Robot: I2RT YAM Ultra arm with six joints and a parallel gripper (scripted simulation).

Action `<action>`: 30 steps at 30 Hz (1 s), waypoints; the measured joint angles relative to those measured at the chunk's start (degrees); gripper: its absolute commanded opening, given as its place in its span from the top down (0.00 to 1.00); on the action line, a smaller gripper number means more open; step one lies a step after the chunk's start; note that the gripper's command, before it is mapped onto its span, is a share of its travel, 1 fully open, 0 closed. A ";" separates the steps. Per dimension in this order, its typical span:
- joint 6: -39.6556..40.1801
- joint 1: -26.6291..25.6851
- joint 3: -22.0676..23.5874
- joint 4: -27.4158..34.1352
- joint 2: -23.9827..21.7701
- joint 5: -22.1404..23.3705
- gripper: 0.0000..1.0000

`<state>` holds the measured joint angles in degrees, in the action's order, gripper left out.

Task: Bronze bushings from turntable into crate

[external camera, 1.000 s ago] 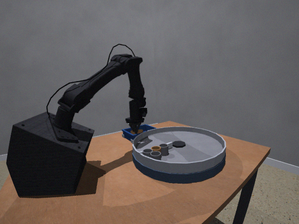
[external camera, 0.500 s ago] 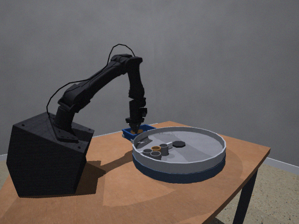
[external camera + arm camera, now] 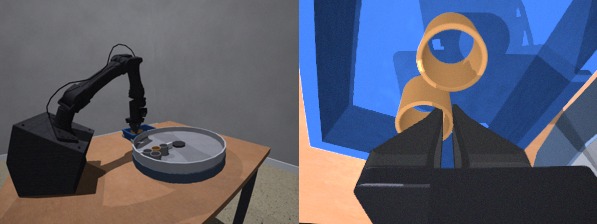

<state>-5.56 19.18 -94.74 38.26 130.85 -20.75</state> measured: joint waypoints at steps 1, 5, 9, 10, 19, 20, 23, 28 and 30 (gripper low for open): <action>0.00 0.00 0.00 0.00 0.00 0.00 1.00; 0.00 0.00 0.00 -0.15 0.00 0.00 1.00; 0.00 0.00 0.00 -0.35 0.00 0.00 1.00; 0.00 0.00 0.00 -0.39 0.00 0.00 1.00; 0.00 0.00 0.00 -0.61 0.00 0.00 1.00; 0.00 0.00 0.00 -0.61 0.00 0.00 1.00; 0.00 0.00 0.00 -0.63 0.00 0.00 1.00; 0.00 0.00 0.00 -0.63 0.00 0.00 1.00; 0.00 0.00 0.00 -0.63 0.00 0.00 1.00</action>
